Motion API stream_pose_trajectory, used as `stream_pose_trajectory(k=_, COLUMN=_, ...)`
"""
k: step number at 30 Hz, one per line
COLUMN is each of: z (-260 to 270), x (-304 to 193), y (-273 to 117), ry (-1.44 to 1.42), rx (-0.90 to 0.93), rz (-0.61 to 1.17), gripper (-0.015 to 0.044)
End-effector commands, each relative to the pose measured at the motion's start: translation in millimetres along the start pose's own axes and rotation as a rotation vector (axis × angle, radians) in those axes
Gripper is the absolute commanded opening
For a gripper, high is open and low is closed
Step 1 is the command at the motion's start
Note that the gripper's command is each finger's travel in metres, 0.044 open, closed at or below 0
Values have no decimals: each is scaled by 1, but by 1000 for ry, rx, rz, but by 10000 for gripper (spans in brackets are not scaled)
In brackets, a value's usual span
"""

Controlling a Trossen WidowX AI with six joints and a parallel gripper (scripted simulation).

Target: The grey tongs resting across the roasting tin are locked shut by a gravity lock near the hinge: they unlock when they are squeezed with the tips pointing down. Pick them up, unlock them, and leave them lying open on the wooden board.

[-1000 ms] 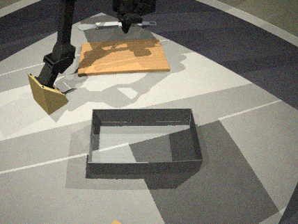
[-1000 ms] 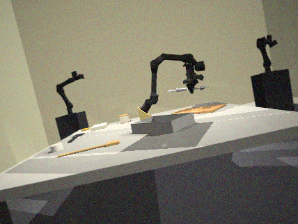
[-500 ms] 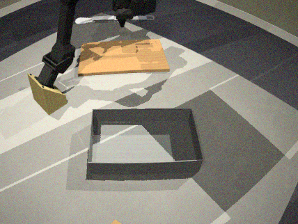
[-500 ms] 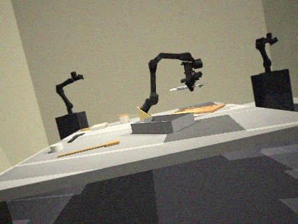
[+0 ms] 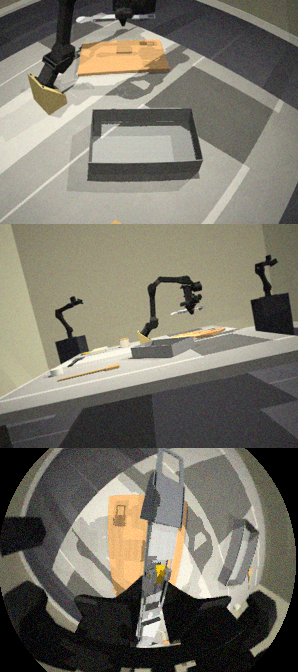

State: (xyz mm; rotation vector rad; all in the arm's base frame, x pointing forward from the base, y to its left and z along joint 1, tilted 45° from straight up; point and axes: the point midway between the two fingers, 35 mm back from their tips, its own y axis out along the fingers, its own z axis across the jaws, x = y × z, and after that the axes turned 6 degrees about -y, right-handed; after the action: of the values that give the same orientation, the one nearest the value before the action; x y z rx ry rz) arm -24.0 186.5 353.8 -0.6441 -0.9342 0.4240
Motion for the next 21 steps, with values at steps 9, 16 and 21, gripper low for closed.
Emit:
stream_pose_trajectory(k=9, z=-16, x=3, y=-19, ry=104, rx=53, rz=-85, gripper=-150)
stream_pose_trajectory(k=16, z=-23, x=4, y=-30, ry=157, rx=77, rz=-146, gripper=-150)
stream_pose_trajectory(k=21, z=-27, x=3, y=-37, ry=186, rx=93, rz=-192, gripper=-150)
